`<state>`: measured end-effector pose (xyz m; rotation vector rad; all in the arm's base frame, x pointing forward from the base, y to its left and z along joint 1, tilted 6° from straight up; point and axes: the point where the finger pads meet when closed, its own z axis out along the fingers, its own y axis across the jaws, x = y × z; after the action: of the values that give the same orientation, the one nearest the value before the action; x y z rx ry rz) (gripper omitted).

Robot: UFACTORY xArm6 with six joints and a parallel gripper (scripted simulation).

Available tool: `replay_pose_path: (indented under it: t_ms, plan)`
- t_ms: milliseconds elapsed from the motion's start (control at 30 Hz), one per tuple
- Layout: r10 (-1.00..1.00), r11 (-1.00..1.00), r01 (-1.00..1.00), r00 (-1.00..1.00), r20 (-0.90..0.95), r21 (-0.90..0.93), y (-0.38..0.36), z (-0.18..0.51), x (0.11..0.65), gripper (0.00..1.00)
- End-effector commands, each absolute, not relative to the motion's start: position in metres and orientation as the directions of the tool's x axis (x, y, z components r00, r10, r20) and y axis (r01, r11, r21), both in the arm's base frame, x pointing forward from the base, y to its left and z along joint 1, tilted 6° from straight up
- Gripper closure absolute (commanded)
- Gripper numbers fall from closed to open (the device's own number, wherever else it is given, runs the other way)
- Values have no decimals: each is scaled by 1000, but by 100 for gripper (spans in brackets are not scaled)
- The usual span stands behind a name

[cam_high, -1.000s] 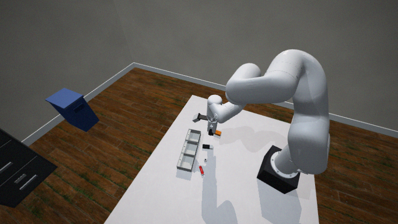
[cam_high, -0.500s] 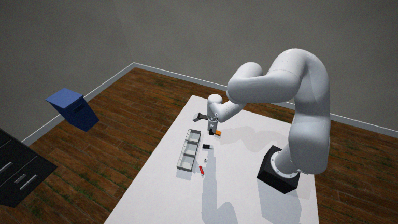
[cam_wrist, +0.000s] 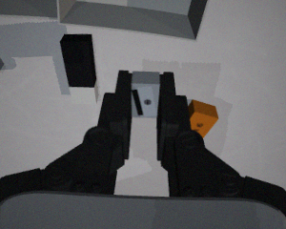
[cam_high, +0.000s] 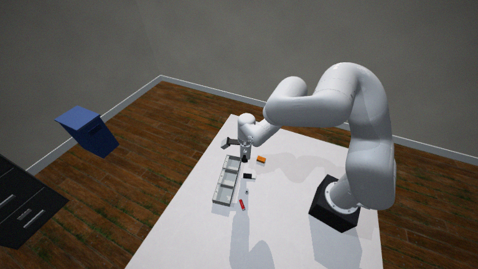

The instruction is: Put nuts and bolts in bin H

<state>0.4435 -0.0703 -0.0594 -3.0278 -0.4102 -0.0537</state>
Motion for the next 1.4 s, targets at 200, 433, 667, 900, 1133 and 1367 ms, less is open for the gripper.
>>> replay_pose_path:
  t_ms: [200, 433, 667, 900, 1133, 1367]
  plan:
    - [540, -837, 544, 839, 71, -59, -48, -56, 499, 100]
    - [688, -721, 691, 722, 79, -37, -48, -56, 500, 100]
    - [804, -590, 807, 589, 77, -21, -48, -56, 500, 100]
    - [895, -441, 898, 440, 71, -5, -48, -56, 500, 100]
    - [953, -297, 955, 296, 67, 6, -47, -56, 501, 100]
    - [992, -109, 994, 108, 65, 18, -47, -56, 501, 100]
